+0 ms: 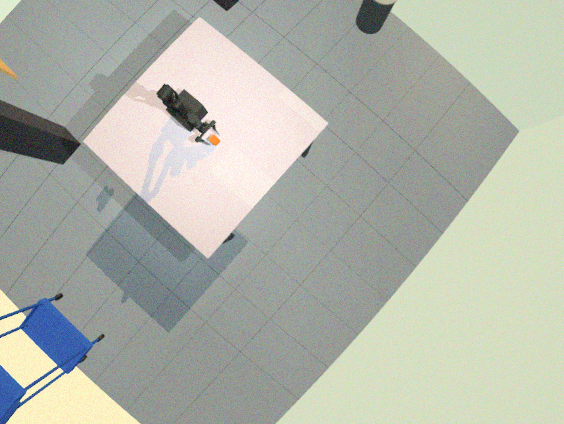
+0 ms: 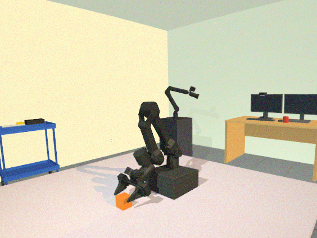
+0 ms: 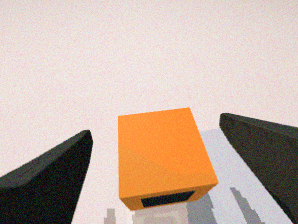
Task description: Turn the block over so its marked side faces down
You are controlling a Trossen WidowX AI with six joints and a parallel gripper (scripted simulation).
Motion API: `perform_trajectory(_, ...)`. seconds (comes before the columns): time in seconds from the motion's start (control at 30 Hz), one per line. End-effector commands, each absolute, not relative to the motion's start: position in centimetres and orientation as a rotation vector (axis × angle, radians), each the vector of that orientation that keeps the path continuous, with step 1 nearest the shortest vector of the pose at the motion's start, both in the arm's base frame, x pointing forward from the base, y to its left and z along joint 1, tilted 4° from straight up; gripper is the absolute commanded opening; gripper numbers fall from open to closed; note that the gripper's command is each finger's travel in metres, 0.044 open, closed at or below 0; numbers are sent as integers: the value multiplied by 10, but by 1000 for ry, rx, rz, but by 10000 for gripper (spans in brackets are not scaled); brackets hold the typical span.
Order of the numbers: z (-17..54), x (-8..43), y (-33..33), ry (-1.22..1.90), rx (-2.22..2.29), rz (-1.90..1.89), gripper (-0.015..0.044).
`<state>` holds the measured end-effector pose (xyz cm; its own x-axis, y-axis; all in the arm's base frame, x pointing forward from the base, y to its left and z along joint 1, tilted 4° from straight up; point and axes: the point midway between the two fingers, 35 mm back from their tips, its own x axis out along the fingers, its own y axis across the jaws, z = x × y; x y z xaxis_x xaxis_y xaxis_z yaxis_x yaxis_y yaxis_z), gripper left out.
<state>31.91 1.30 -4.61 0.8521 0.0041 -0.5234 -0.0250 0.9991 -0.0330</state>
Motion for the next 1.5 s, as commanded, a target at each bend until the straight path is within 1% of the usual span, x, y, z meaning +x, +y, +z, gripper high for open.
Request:
perform_trajectory(0.0,-46,319,13,550,-43,15,440)
perform_trajectory(0.43,-46,320,13,556,-43,15,440)
perform_trajectory(0.7,-36,335,15,789,-43,12,440)
perform_trajectory(0.9,2,320,15,981,-45,6,440)
perform_trajectory(0.93,16,322,16,967,-43,6,440)
perform_trajectory(1.0,21,313,15,1013,-44,5,440)
perform_trajectory(1.07,23,304,15,1060,-47,3,440)
perform_trajectory(1.47,23,304,15,1062,-47,3,440)
